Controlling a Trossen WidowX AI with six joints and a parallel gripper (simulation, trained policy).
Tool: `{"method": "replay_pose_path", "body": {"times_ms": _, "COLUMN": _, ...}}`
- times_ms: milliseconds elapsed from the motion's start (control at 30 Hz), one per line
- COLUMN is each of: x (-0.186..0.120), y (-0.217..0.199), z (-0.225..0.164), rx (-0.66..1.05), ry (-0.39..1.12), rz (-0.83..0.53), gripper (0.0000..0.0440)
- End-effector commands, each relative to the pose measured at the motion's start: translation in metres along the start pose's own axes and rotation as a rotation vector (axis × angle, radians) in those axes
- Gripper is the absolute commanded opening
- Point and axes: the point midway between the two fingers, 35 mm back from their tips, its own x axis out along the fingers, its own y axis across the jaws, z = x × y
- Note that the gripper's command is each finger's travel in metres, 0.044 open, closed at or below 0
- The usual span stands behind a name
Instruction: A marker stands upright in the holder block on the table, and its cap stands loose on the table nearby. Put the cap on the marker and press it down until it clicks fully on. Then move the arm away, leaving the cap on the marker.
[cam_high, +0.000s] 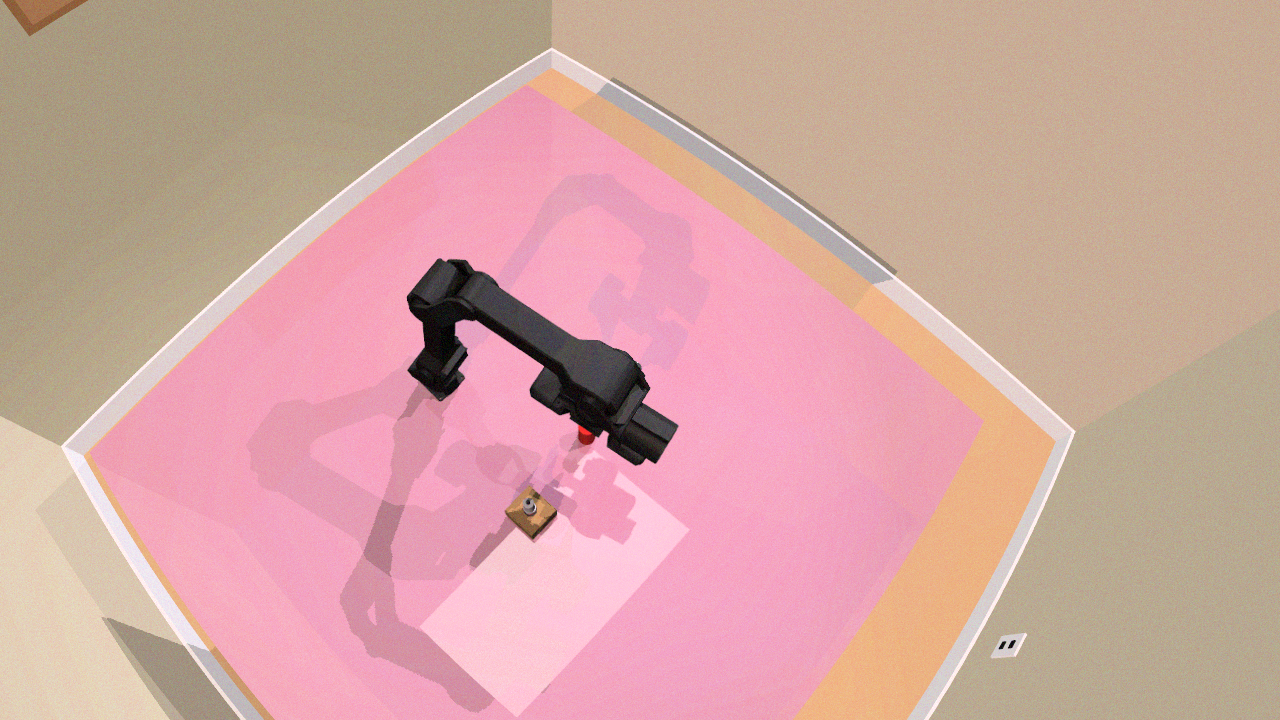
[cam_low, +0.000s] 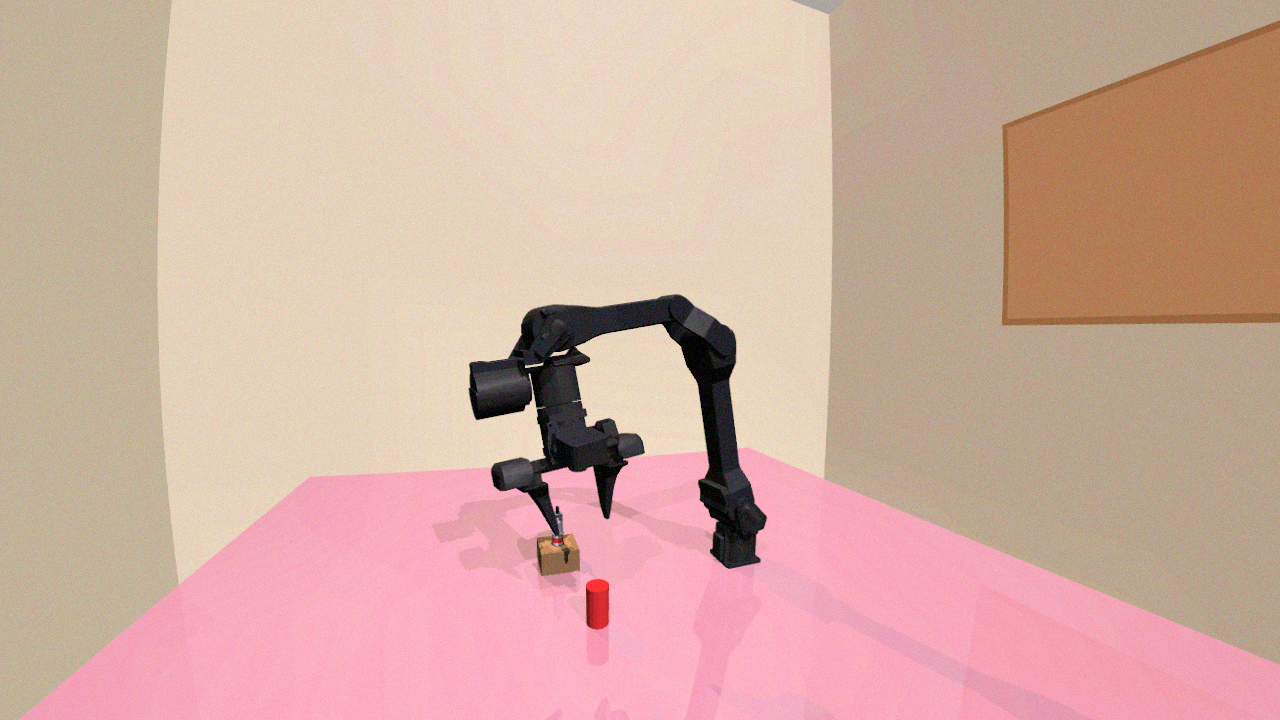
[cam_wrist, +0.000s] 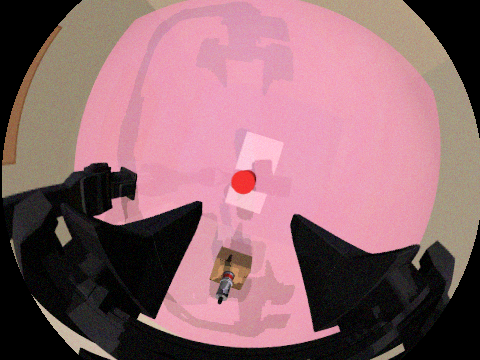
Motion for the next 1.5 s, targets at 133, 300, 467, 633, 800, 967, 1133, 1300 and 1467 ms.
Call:
{"method": "replay_pose_path", "body": {"times_ms": 133, "x": 0.018, "y": -0.002, "z": -0.007, "rx": -0.016, "ry": 0.060, "rz": 0.054, "gripper": 0.0316}}
{"method": "replay_pose_path", "body": {"times_ms": 300, "x": 0.030, "y": -0.001, "z": -0.009, "rx": -0.033, "ry": 0.095, "rz": 0.083, "gripper": 0.0313}}
{"method": "replay_pose_path", "body": {"times_ms": 467, "x": 0.041, "y": 0.000, "z": -0.010, "rx": -0.056, "ry": 0.122, "rz": 0.109, "gripper": 0.0307}}
{"method": "replay_pose_path", "body": {"times_ms": 633, "x": 0.053, "y": 0.001, "z": -0.009, "rx": -0.084, "ry": 0.143, "rz": 0.130, "gripper": 0.0301}}
{"method": "replay_pose_path", "body": {"times_ms": 800, "x": 0.066, "y": 0.003, "z": -0.008, "rx": -0.115, "ry": 0.156, "rz": 0.148, "gripper": 0.0292}}
{"method": "replay_pose_path", "body": {"times_ms": 967, "x": 0.080, "y": 0.005, "z": -0.006, "rx": -0.149, "ry": 0.163, "rz": 0.165, "gripper": 0.0282}}
{"method": "replay_pose_path", "body": {"times_ms": 1133, "x": 0.095, "y": 0.005, "z": -0.006, "rx": -0.184, "ry": 0.170, "rz": 0.175, "gripper": 0.0269}}
{"method": "replay_pose_path", "body": {"times_ms": 1300, "x": 0.106, "y": 0.006, "z": -0.006, "rx": -0.222, "ry": 0.184, "rz": 0.175, "gripper": 0.0262}}
{"method": "replay_pose_path", "body": {"times_ms": 1467, "x": 0.112, "y": 0.007, "z": -0.006, "rx": -0.256, "ry": 0.198, "rz": 0.171, "gripper": 0.0226}}
